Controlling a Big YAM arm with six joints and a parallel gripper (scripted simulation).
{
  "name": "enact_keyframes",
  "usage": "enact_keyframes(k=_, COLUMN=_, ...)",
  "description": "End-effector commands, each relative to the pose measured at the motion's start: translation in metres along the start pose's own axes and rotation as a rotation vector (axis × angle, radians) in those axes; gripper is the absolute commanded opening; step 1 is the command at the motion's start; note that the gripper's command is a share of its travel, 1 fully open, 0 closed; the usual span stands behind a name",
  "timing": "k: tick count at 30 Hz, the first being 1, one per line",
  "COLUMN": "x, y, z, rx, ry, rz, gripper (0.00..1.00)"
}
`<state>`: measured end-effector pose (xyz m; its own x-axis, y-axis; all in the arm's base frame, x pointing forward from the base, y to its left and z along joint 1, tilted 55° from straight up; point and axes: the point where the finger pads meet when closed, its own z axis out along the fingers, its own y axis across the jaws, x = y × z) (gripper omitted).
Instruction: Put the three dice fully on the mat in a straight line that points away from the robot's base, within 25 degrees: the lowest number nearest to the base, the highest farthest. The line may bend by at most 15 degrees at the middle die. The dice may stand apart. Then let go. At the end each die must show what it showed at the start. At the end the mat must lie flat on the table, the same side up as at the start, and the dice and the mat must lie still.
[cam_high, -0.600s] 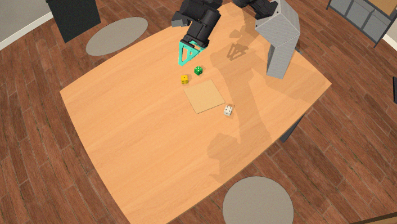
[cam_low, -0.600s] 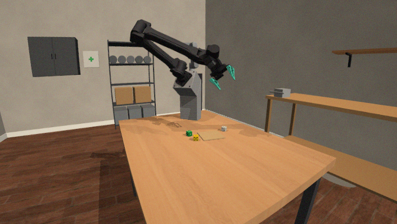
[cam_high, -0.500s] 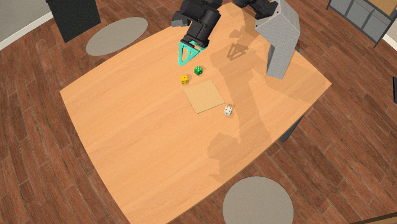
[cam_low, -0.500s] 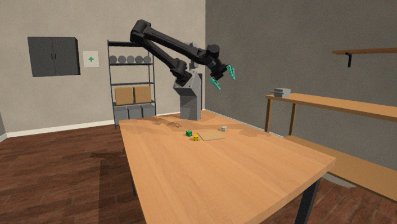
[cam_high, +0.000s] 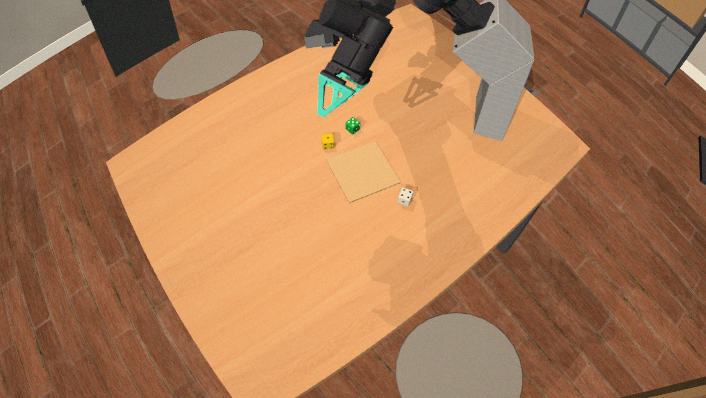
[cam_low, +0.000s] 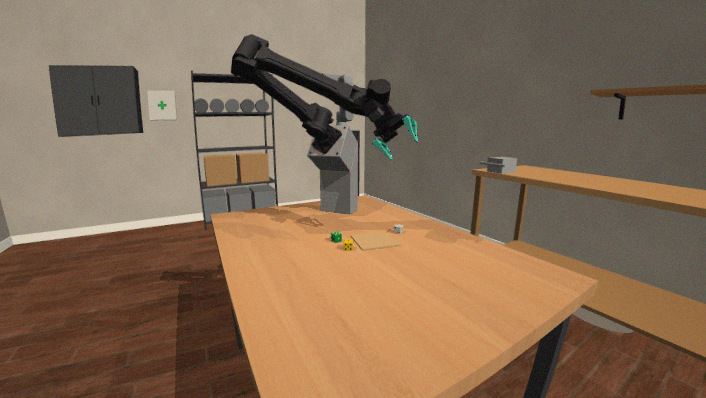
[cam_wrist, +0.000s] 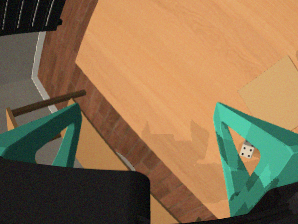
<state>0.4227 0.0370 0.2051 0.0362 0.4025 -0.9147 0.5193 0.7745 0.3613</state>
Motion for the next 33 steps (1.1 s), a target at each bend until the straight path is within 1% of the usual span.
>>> enact_keyframes(k=1, x=-0.019, y=0.012, z=0.005, rx=-0.006, ry=-0.021, rz=0.013, gripper=1.0)
enact_keyframes(k=2, x=-0.02, y=0.009, z=0.007, rx=0.003, ry=-0.019, rz=0.002, gripper=1.0)
enact_keyframes(k=3, x=-0.022, y=0.003, z=0.012, rx=0.021, ry=-0.014, rz=-0.018, gripper=1.0)
enact_keyframes(k=4, x=-0.024, y=-0.006, z=0.018, rx=0.048, ry=-0.005, rz=-0.048, gripper=1.0)
enact_keyframes(k=5, x=-0.026, y=-0.019, z=0.027, rx=0.084, ry=0.011, rz=-0.089, gripper=1.0)
enact_keyframes(k=7, x=-0.028, y=-0.055, z=0.047, rx=0.18, ry=0.063, rz=-0.192, gripper=1.0)
enact_keyframes(k=8, x=-0.029, y=-0.067, z=0.053, rx=0.212, ry=0.083, rz=-0.224, gripper=1.0)
enact_keyframes(k=9, x=-0.029, y=-0.077, z=0.057, rx=0.235, ry=0.099, rz=-0.247, gripper=1.0)
enact_keyframes(k=10, x=-0.031, y=-0.098, z=0.064, rx=0.285, ry=0.135, rz=-0.294, gripper=1.0)
enact_keyframes(k=11, x=-0.032, y=-0.1, z=0.064, rx=0.29, ry=0.139, rz=-0.298, gripper=1.0)
enact_keyframes(k=13, x=-0.047, y=-0.144, z=0.071, rx=0.385, ry=0.21, rz=-0.371, gripper=1.0)
enact_keyframes(k=14, x=-0.049, y=-0.161, z=0.073, rx=0.423, ry=0.247, rz=-0.4, gripper=1.0)
enact_keyframes(k=16, x=-0.049, y=-0.161, z=0.073, rx=0.423, ry=0.247, rz=-0.4, gripper=1.0)
enact_keyframes(k=17, x=-0.05, y=-0.165, z=0.073, rx=0.43, ry=0.254, rz=-0.405, gripper=1.0)
enact_keyframes(k=18, x=-0.043, y=-0.186, z=0.076, rx=0.475, ry=0.316, rz=-0.447, gripper=1.0)
enact_keyframes(k=19, x=-0.045, y=-0.202, z=0.075, rx=0.505, ry=0.352, rz=-0.467, gripper=1.0)
enact_keyframes(k=20, x=-0.047, y=-0.214, z=0.074, rx=0.527, ry=0.38, rz=-0.481, gripper=1.0)
enact_keyframes(k=21, x=-0.05, y=-0.221, z=0.073, rx=0.541, ry=0.396, rz=-0.487, gripper=1.0)
enact_keyframes(k=22, x=-0.053, y=-0.224, z=0.071, rx=0.547, ry=0.4, rz=-0.488, gripper=1.0)
enact_keyframes(k=24, x=-0.048, y=-0.231, z=0.067, rx=0.554, ry=0.417, rz=-0.496, gripper=1.0)
enact_keyframes(k=25, x=-0.043, y=-0.221, z=0.066, rx=0.531, ry=0.419, rz=-0.509, gripper=1.0)
enact_keyframes(k=28, x=-0.045, y=-0.219, z=0.068, rx=0.526, ry=0.409, rz=-0.505, gripper=1.0)
enact_keyframes(k=29, x=-0.046, y=-0.22, z=0.068, rx=0.53, ry=0.408, rz=-0.503, gripper=1.0)
enact_keyframes(k=30, x=-0.049, y=-0.227, z=0.068, rx=0.547, ry=0.407, rz=-0.495, gripper=1.0)
enact_keyframes(k=33, x=-0.049, y=-0.229, z=0.068, rx=0.552, ry=0.406, rz=-0.493, gripper=1.0)
